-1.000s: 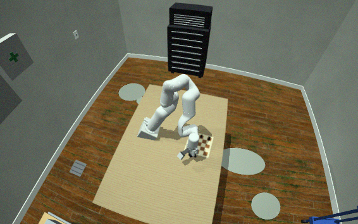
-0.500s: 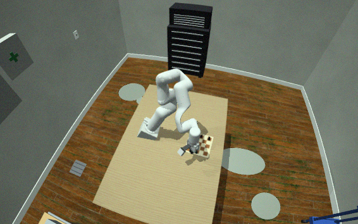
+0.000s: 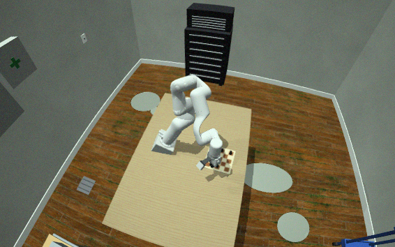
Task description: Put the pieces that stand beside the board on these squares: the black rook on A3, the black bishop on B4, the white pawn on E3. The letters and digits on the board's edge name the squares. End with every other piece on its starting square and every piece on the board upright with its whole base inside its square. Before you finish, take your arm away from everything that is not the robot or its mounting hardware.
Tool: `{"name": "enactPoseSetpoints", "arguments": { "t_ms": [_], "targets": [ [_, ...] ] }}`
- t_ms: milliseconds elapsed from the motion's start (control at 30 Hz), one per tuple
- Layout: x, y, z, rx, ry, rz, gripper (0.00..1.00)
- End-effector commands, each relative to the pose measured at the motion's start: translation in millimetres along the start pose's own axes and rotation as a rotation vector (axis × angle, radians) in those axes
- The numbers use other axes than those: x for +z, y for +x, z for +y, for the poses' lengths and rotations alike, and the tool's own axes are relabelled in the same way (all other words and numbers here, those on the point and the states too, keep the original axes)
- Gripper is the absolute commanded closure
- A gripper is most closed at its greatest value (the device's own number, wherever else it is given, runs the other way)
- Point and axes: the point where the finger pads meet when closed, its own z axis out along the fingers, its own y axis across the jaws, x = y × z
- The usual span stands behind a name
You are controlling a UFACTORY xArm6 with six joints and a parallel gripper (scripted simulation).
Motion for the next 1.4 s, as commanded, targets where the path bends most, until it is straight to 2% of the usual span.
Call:
{"name": "enactPoseSetpoints", "arguments": {
  "t_ms": [0,33,100,167,200,300,333,367,400,533,600,800,1367],
  "targets": [
    [0,-36,1,0.028,-0.010,0.010,1.00],
    [1,-49,3,0.038,-0.013,0.013,1.00],
    [1,-49,3,0.038,-0.013,0.013,1.00],
    [1,-78,9,0.062,-0.015,0.017,1.00],
    [1,-78,9,0.062,-0.015,0.017,1.00],
    [-1,-109,16,0.086,-0.012,0.018,1.00],
    [-1,-109,16,0.086,-0.012,0.018,1.00],
    [-2,-123,20,0.098,-0.009,0.016,1.00],
    [-2,-123,20,0.098,-0.009,0.016,1.00],
    [-5,-159,33,0.127,0.000,0.008,1.00],
    [-6,-168,37,0.134,0.003,0.004,1.00],
    [-8,-181,43,0.146,0.007,-0.002,1.00],
    [-6,-181,43,0.146,0.007,-0.002,1.00]
  ]
}}
